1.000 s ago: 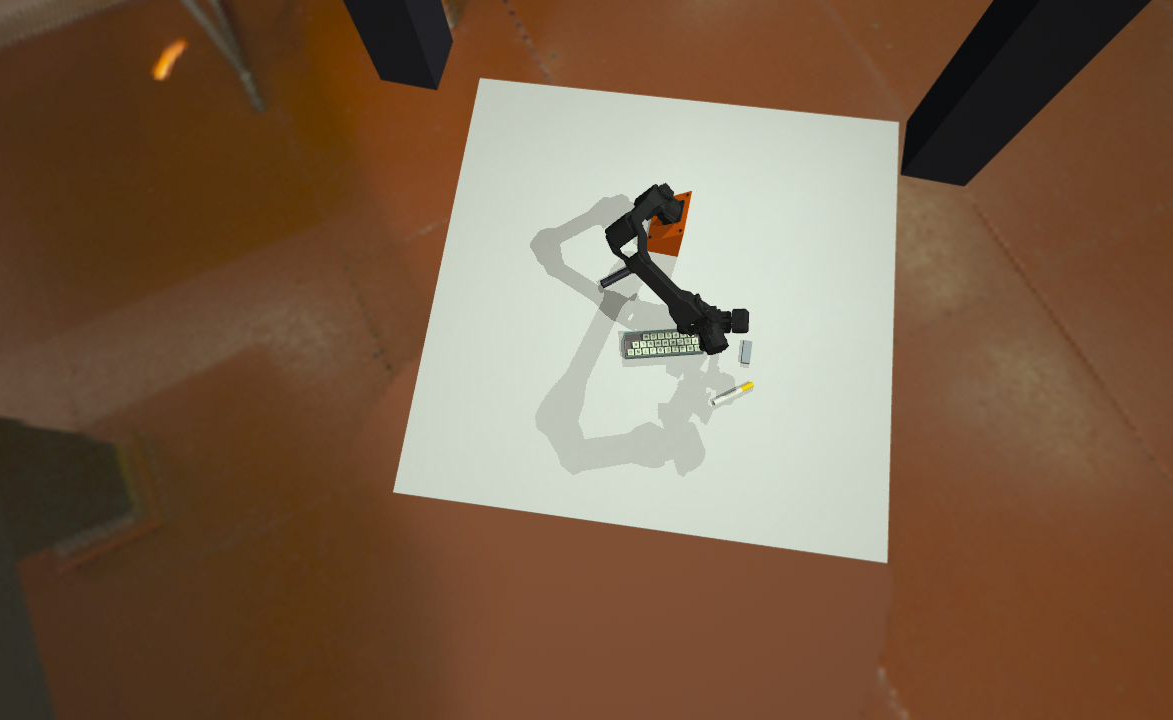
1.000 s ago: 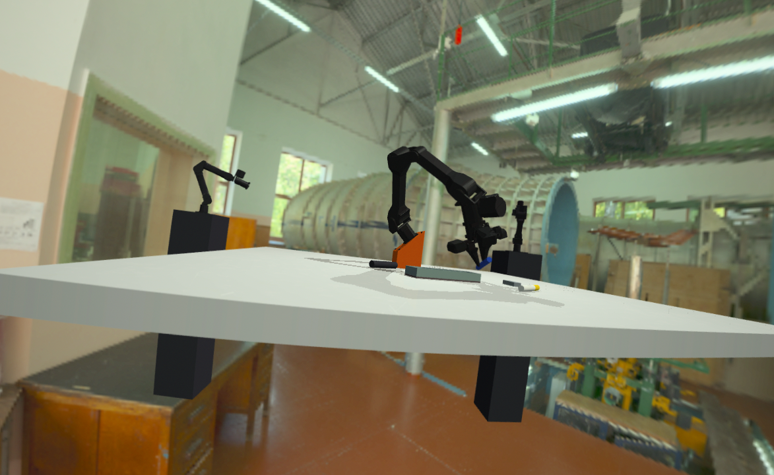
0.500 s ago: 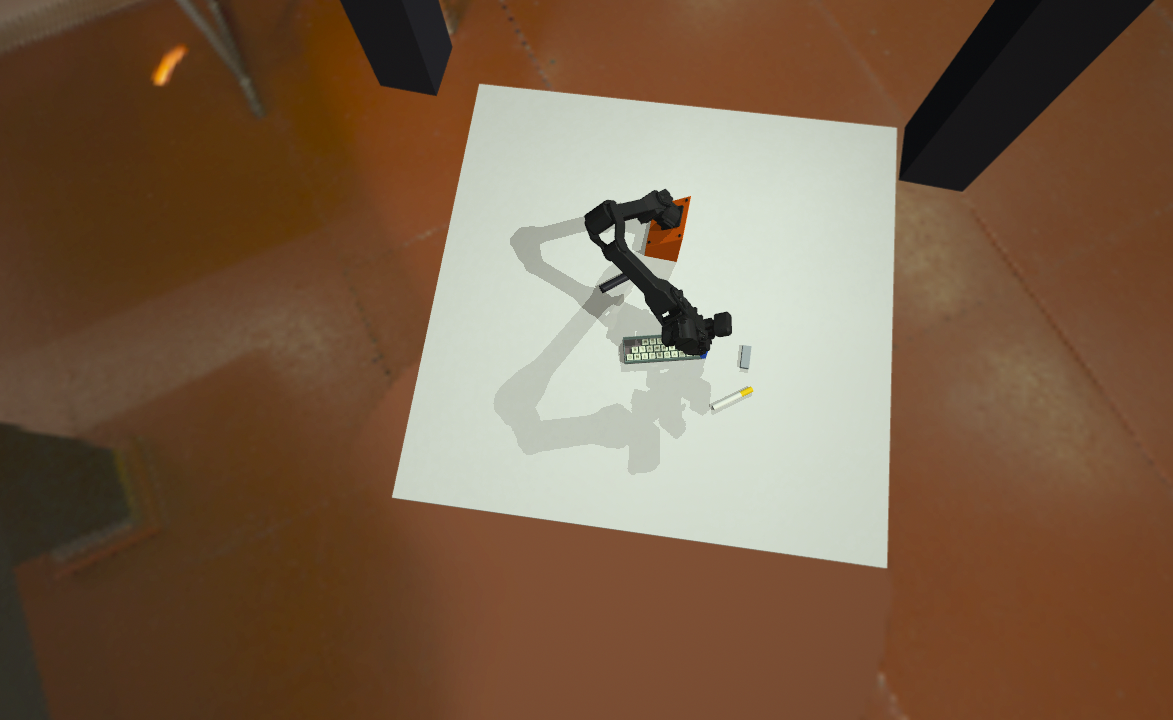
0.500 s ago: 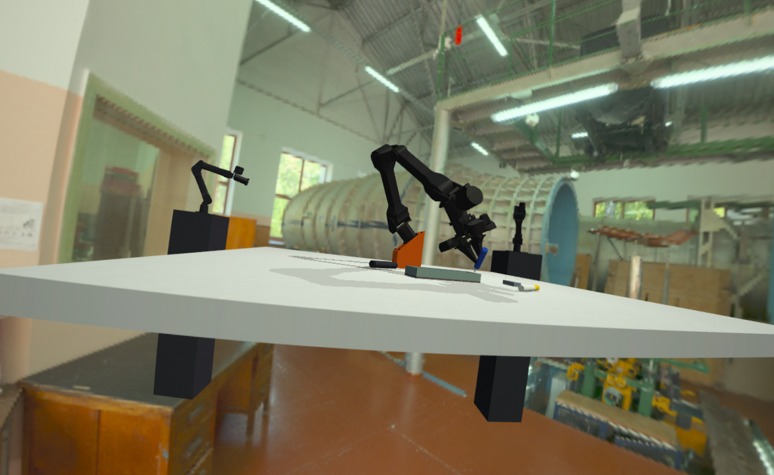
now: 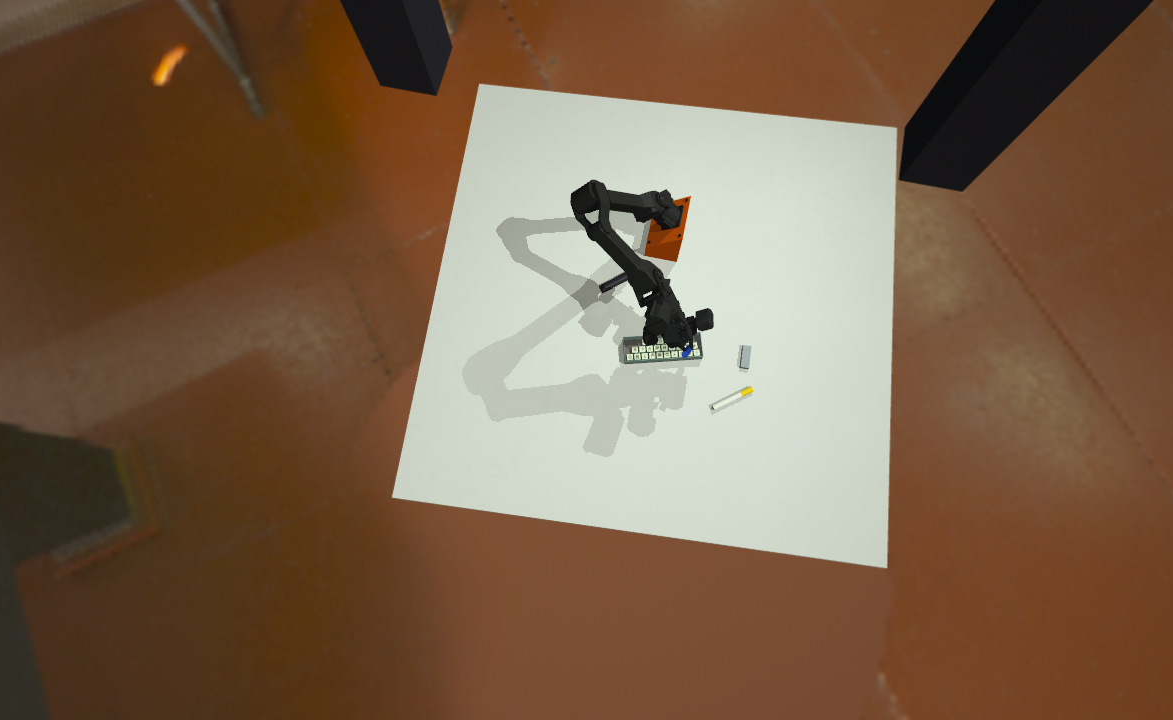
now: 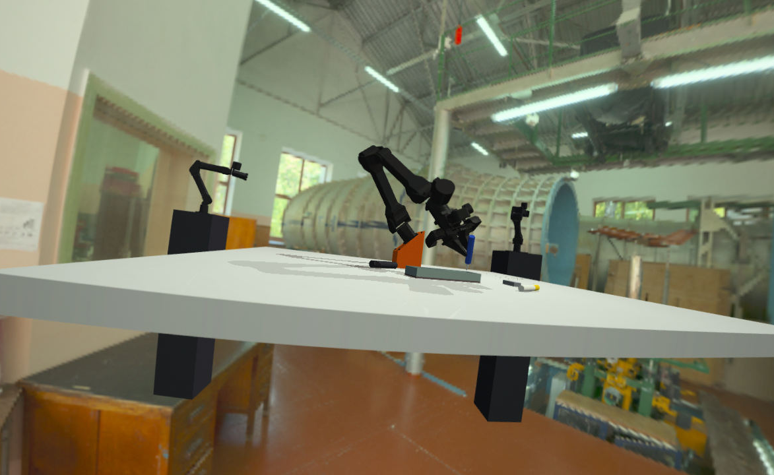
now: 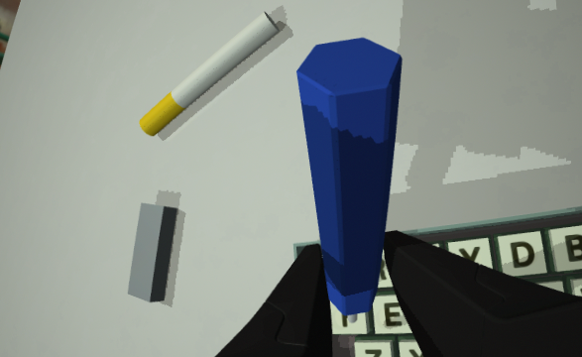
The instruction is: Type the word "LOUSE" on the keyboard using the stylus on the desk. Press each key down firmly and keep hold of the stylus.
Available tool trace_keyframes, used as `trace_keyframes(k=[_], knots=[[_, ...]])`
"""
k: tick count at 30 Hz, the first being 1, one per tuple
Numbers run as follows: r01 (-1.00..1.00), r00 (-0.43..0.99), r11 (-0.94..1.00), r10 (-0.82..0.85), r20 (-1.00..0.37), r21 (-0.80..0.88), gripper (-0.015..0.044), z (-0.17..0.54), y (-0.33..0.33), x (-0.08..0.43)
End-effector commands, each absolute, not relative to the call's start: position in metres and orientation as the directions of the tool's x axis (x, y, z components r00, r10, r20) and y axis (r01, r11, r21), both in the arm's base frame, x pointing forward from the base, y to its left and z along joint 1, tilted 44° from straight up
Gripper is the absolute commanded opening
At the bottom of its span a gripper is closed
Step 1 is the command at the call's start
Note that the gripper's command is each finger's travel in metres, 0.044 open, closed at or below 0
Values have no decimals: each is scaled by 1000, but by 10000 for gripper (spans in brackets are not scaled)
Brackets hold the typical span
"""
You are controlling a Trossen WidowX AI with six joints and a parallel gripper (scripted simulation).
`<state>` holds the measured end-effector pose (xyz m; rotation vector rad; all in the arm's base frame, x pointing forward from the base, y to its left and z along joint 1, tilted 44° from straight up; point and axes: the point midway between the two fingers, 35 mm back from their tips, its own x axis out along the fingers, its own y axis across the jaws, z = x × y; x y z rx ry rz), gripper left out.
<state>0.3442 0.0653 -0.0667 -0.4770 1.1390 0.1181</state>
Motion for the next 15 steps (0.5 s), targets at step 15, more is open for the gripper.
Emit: trace_keyframes(k=[15], knots=[[-339,722,781,-141,-678,-524,0,-3,29,346]])
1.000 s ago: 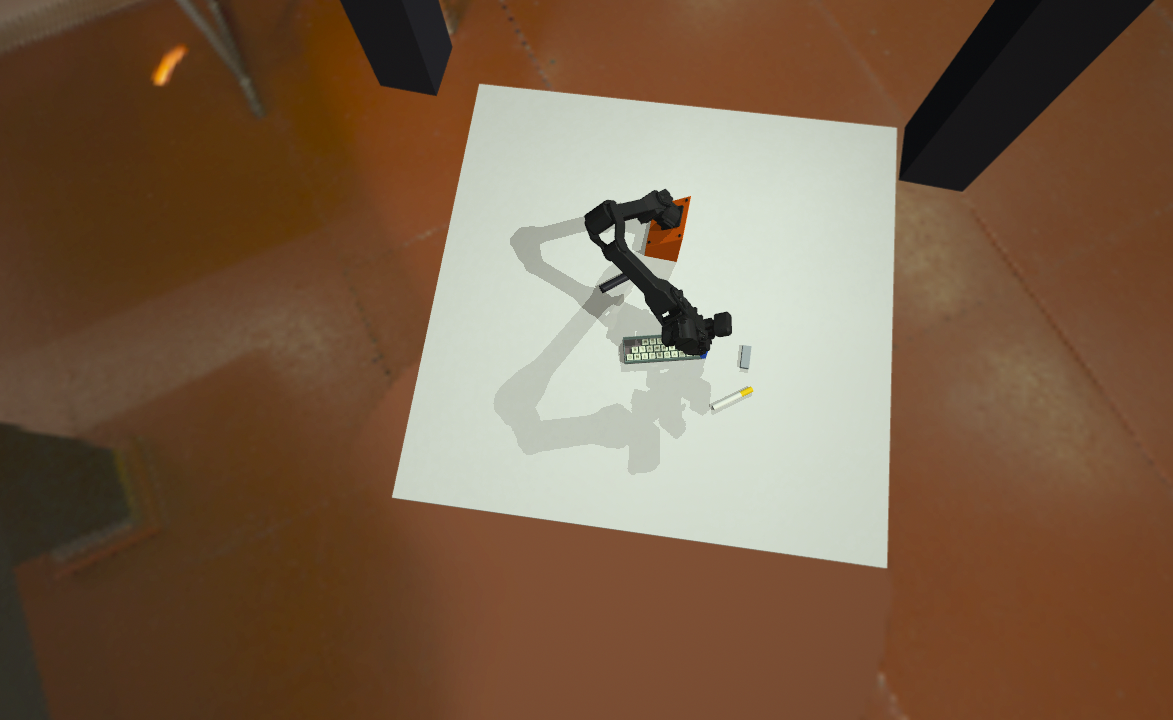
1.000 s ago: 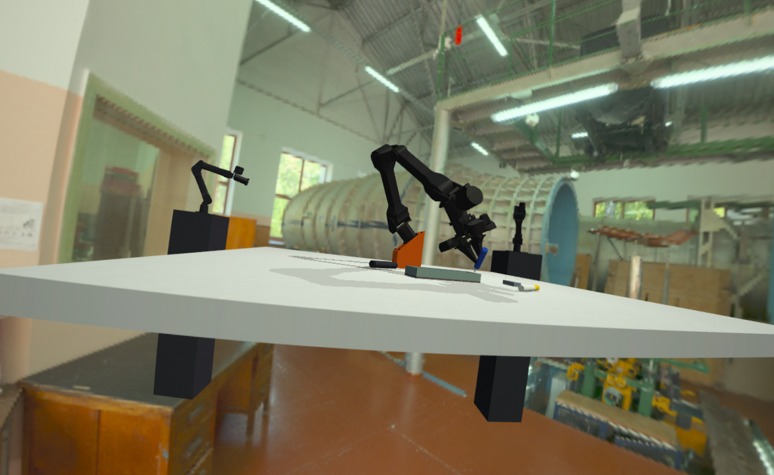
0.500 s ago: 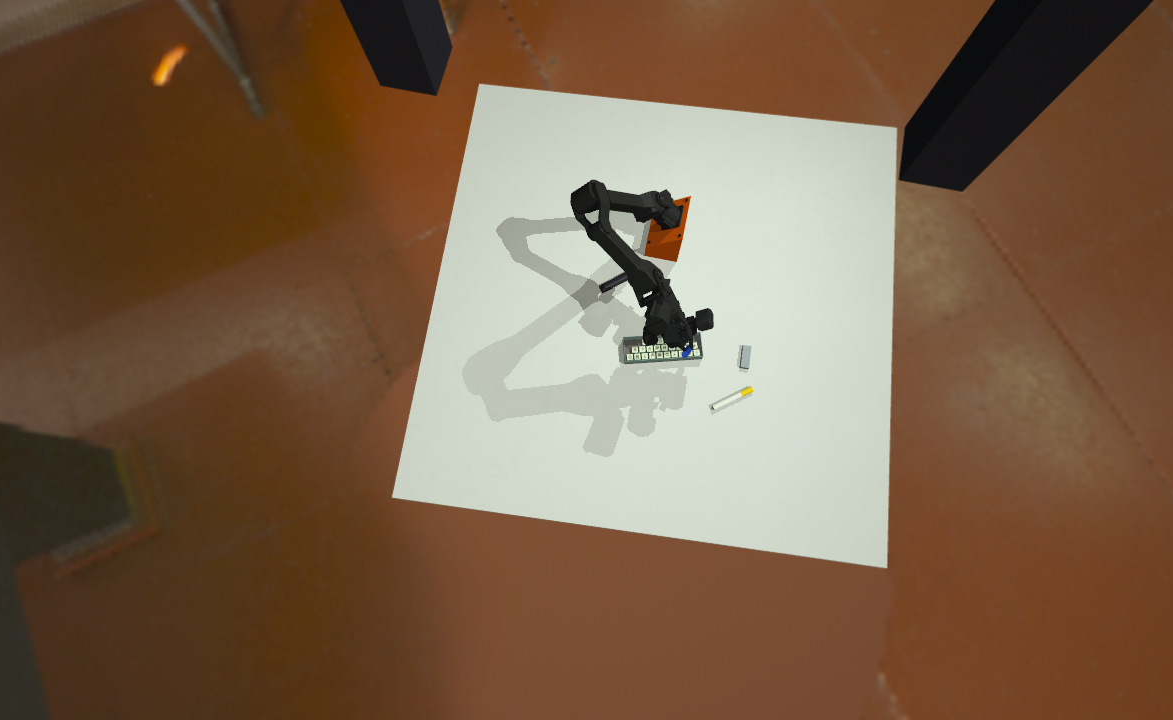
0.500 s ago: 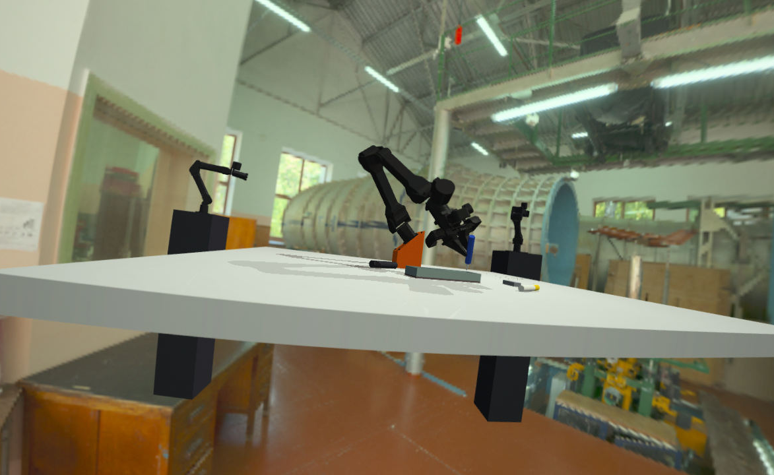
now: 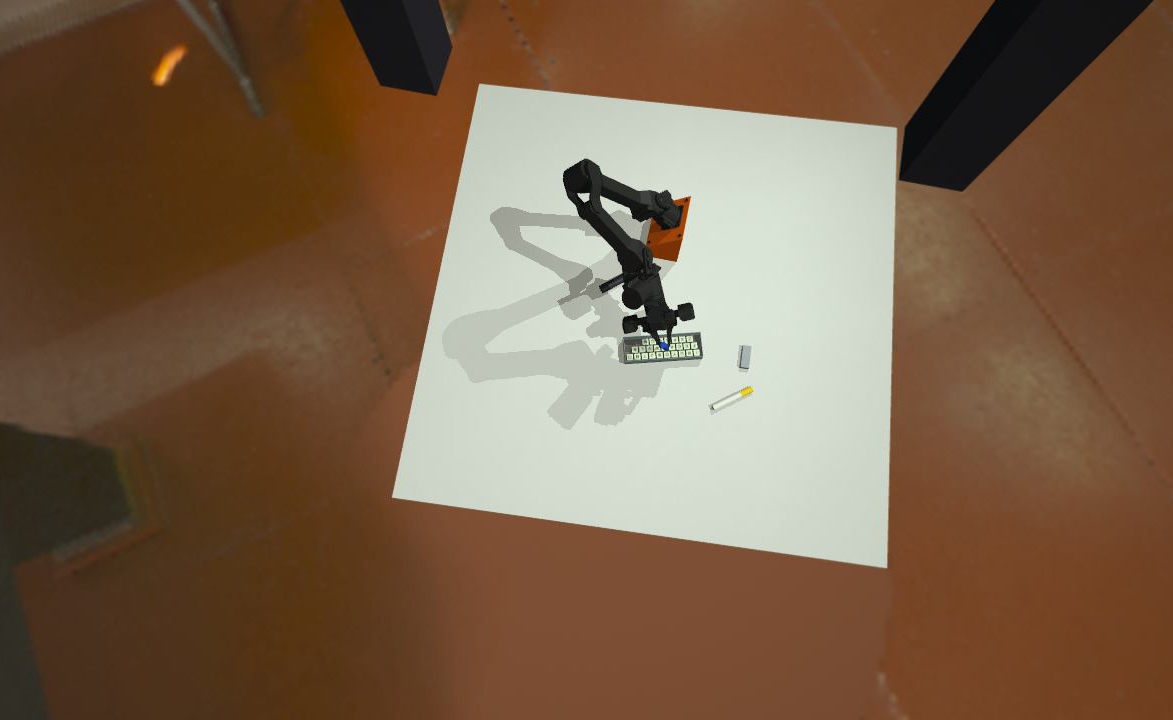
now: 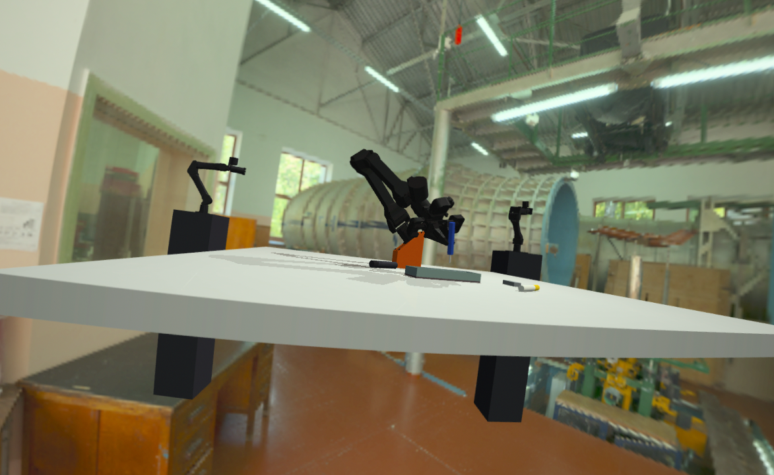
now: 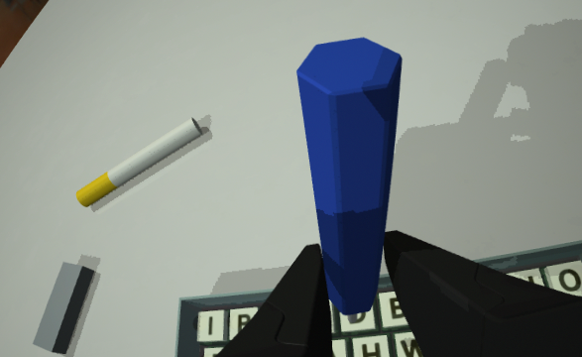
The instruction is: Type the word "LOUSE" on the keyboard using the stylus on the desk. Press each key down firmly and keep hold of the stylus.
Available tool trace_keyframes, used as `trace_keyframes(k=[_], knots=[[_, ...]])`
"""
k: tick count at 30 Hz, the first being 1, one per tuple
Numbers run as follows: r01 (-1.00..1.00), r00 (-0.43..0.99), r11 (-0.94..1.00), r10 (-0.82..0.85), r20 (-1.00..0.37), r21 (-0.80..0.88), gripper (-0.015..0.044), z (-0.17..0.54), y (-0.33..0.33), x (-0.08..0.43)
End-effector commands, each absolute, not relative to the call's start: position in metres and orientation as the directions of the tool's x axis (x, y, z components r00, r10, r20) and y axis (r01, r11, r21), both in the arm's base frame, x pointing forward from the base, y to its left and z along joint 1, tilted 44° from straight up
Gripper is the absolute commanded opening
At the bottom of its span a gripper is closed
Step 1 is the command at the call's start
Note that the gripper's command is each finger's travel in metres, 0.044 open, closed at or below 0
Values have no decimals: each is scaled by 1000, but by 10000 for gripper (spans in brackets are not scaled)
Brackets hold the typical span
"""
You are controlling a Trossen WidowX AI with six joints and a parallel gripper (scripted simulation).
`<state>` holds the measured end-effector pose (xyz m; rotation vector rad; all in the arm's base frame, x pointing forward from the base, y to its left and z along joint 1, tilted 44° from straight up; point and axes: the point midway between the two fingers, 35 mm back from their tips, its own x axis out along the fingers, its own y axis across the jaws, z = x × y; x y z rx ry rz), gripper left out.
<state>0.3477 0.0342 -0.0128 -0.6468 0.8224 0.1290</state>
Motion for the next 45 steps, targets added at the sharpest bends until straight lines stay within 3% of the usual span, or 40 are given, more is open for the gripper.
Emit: trace_keyframes(k=[1,10,28,31,45], knots=[[-335,736,773,-143,-662,-539,0,1,27,345],[-272,839,696,-167,-518,-665,0,34,8,335],[-271,841,692,-168,-515,-669,0,10,-17,333],[-271,840,692,-168,-515,-669,79,8,-17,334],[-271,840,692,-168,-515,-669,81,3,-22,334]])
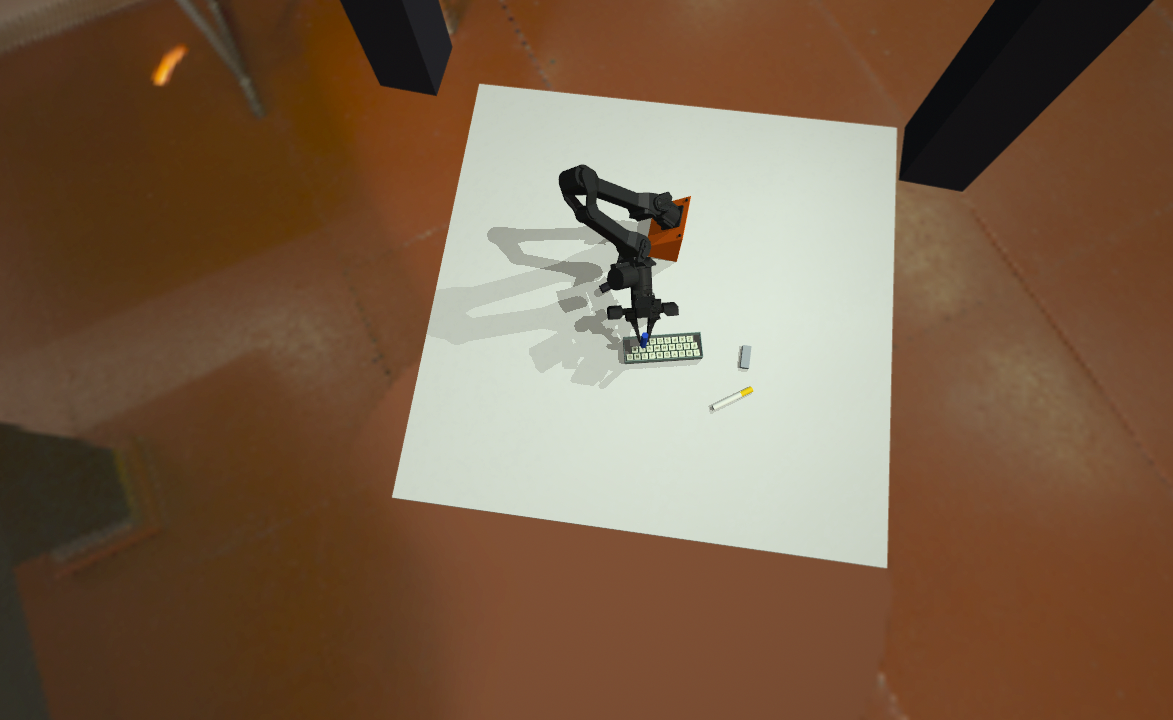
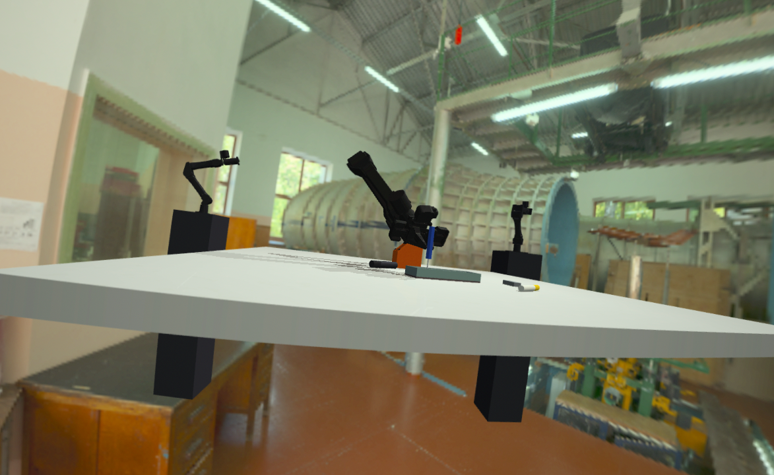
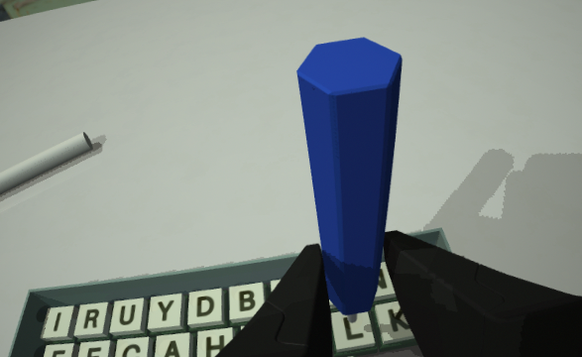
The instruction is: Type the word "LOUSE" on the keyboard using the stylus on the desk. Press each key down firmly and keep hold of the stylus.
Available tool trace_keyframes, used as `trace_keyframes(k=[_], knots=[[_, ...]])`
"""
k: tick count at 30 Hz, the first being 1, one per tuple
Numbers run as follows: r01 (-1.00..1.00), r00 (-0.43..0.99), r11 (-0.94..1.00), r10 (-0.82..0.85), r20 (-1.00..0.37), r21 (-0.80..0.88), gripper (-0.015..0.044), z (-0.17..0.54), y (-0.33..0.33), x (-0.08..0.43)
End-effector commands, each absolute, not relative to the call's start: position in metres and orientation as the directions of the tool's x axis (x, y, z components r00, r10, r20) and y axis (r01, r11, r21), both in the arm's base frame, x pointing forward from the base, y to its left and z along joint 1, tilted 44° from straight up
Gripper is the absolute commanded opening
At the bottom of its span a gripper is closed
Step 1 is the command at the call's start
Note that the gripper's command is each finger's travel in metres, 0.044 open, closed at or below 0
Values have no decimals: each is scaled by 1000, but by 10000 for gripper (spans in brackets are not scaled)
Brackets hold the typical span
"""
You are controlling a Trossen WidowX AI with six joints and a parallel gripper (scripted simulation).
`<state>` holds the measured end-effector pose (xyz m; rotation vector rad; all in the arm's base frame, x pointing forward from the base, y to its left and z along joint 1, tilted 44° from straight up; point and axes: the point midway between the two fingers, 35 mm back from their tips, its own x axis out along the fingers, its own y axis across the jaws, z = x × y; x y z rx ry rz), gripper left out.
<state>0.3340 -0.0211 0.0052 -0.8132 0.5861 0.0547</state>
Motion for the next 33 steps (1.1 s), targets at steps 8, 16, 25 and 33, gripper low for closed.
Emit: trace_keyframes(k=[8,16,25,33], knots=[[-271,840,692,-168,-515,-669,81,-1,-25,334],[-272,840,692,-168,-515,-669,81,-4,-28,334],[-272,840,692,-169,-515,-669,81,-6,-30,334],[-272,840,692,-169,-515,-669,81,-5,-29,334]])
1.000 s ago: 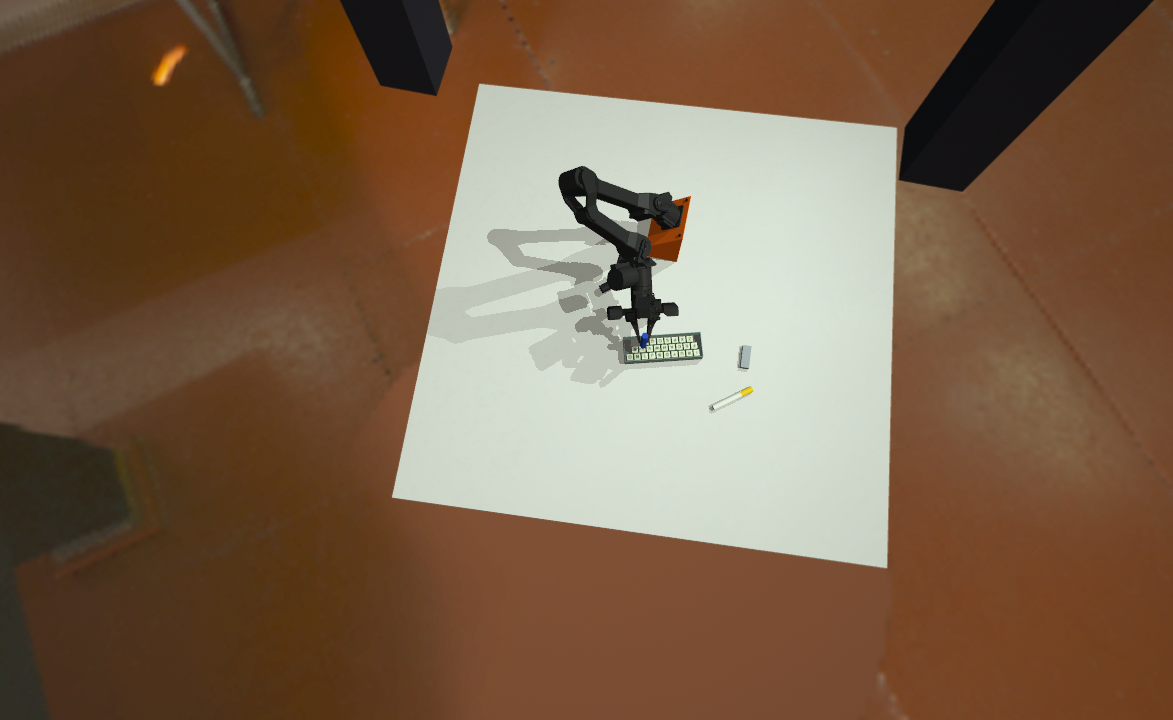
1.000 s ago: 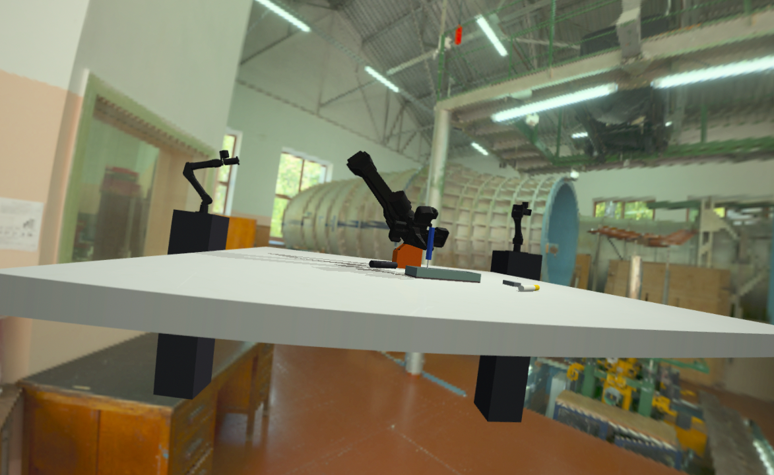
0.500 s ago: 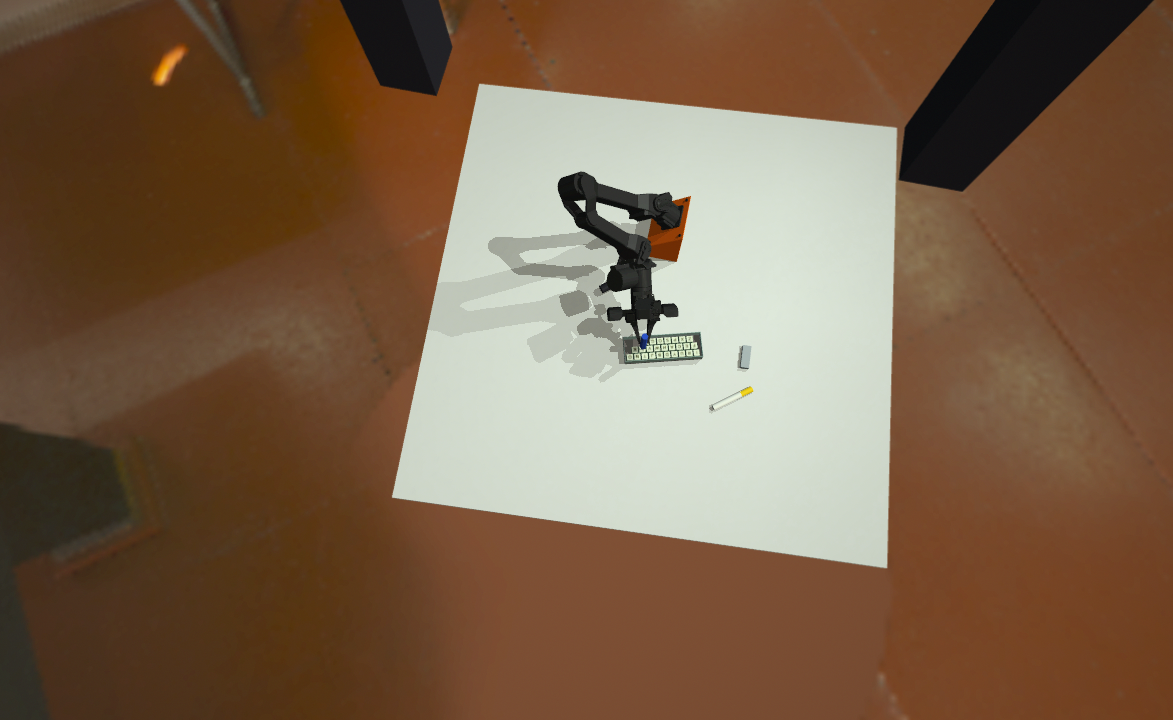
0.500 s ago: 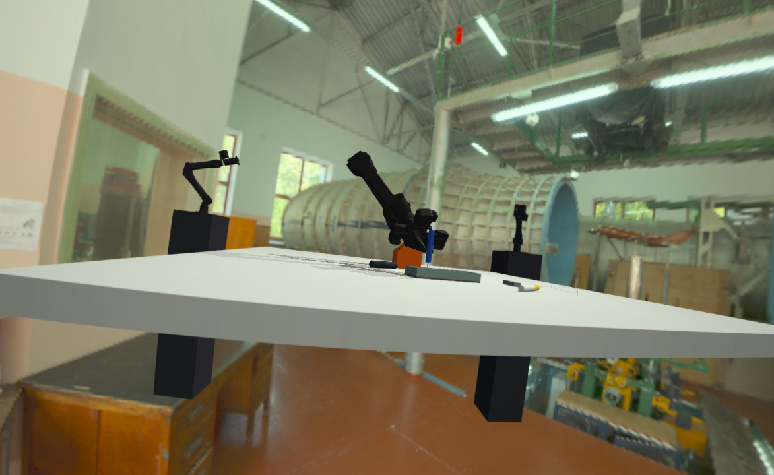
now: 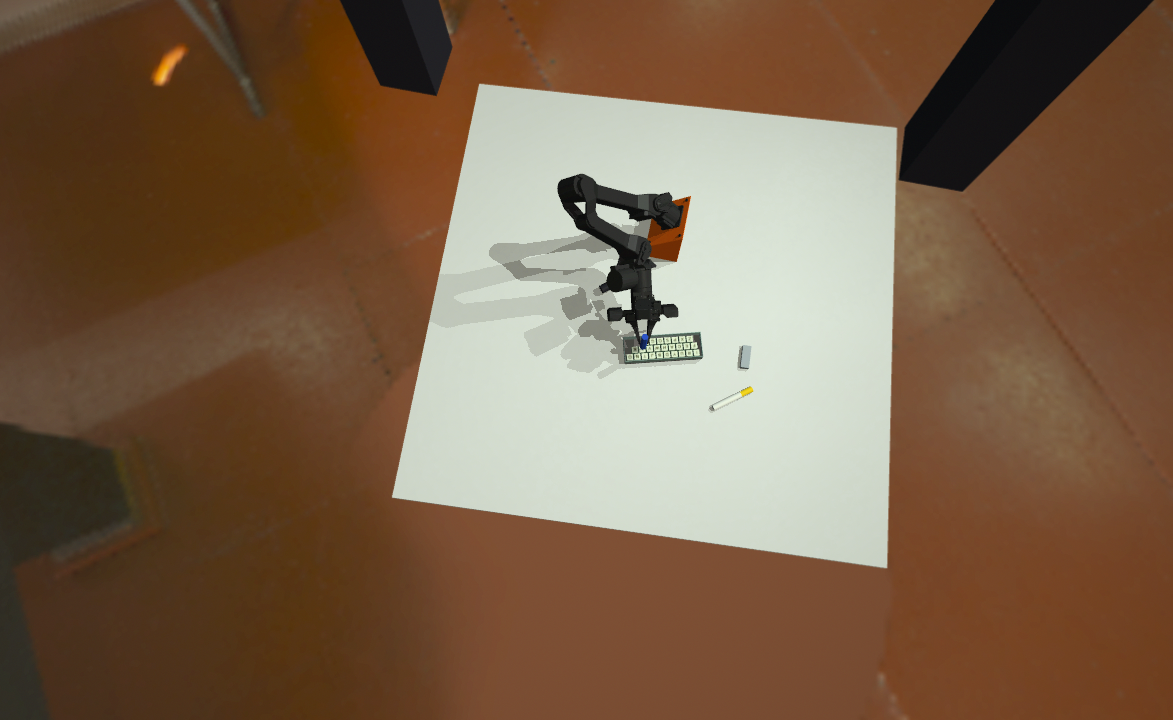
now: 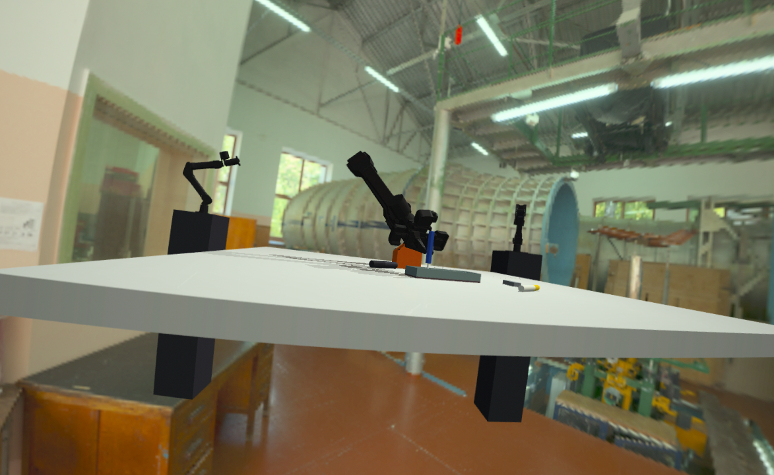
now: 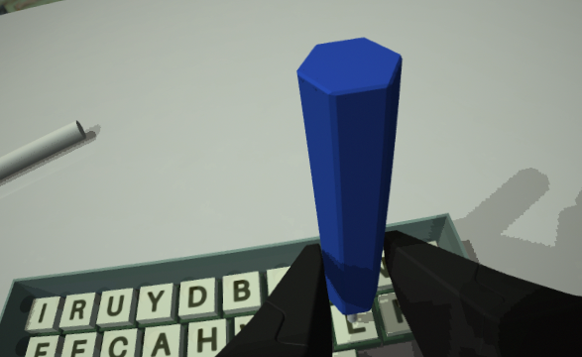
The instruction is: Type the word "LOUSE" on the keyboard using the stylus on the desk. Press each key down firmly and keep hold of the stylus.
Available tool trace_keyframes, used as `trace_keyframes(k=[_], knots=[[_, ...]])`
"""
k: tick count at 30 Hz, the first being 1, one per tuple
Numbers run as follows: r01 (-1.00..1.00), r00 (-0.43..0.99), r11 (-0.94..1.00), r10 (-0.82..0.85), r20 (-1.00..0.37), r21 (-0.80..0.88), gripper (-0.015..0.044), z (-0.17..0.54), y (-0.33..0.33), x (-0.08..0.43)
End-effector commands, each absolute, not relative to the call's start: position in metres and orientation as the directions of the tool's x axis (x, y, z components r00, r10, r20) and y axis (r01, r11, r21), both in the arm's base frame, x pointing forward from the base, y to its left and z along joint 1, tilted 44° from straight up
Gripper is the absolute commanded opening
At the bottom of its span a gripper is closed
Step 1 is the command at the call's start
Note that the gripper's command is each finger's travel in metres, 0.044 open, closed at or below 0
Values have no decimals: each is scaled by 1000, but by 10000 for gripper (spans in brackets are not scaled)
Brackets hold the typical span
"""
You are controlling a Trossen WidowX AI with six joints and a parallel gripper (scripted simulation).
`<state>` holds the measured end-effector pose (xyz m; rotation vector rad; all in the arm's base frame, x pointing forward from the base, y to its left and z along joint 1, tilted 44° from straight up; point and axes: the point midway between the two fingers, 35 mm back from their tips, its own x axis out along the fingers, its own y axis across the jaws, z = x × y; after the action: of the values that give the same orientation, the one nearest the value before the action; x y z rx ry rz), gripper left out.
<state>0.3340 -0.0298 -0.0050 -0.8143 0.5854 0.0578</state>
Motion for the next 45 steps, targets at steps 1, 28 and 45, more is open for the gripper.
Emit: trace_keyframes(k=[1,28,45], knots=[[-272,840,692,-169,-515,-669,81,-5,-29,334],[-277,839,691,-164,-518,-668,0,22,-6,337],[-270,843,692,-167,-512,-670,0,38,-29,363]])
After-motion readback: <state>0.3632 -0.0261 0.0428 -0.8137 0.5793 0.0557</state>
